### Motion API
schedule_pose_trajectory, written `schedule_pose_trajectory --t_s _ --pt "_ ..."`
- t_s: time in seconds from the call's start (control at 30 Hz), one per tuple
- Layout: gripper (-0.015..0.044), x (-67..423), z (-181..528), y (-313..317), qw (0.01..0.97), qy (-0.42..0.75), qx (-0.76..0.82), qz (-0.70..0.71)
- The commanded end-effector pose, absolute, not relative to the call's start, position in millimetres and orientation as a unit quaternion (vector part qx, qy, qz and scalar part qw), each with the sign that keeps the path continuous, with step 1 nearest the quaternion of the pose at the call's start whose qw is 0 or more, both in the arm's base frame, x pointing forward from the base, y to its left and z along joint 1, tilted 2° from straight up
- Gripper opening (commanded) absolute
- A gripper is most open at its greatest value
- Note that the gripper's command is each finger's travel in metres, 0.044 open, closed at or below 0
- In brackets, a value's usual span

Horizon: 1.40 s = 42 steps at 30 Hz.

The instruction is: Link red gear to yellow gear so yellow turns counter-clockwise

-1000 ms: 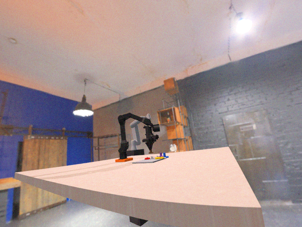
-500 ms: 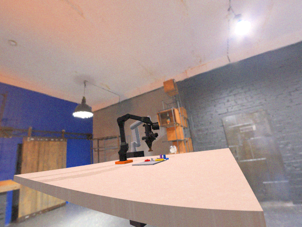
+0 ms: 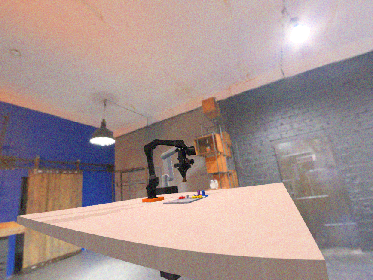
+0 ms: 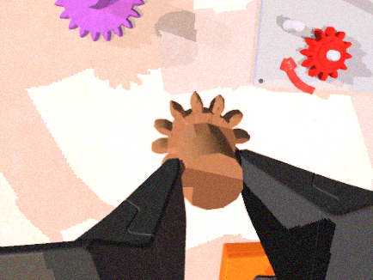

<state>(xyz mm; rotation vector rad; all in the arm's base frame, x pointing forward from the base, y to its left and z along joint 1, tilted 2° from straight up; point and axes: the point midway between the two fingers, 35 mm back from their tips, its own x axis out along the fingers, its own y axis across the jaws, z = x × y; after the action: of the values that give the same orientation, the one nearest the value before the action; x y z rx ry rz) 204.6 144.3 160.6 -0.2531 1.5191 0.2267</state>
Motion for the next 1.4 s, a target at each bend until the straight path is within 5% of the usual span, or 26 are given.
schedule_pose_trajectory --t_s 0.0,1.37 --pt "0.0 202.8 170.8 143.0 0.714 0.684 -0.113 0.1" --pt "0.0 246.8 143.2 106.1 0.715 0.683 -0.114 0.098"
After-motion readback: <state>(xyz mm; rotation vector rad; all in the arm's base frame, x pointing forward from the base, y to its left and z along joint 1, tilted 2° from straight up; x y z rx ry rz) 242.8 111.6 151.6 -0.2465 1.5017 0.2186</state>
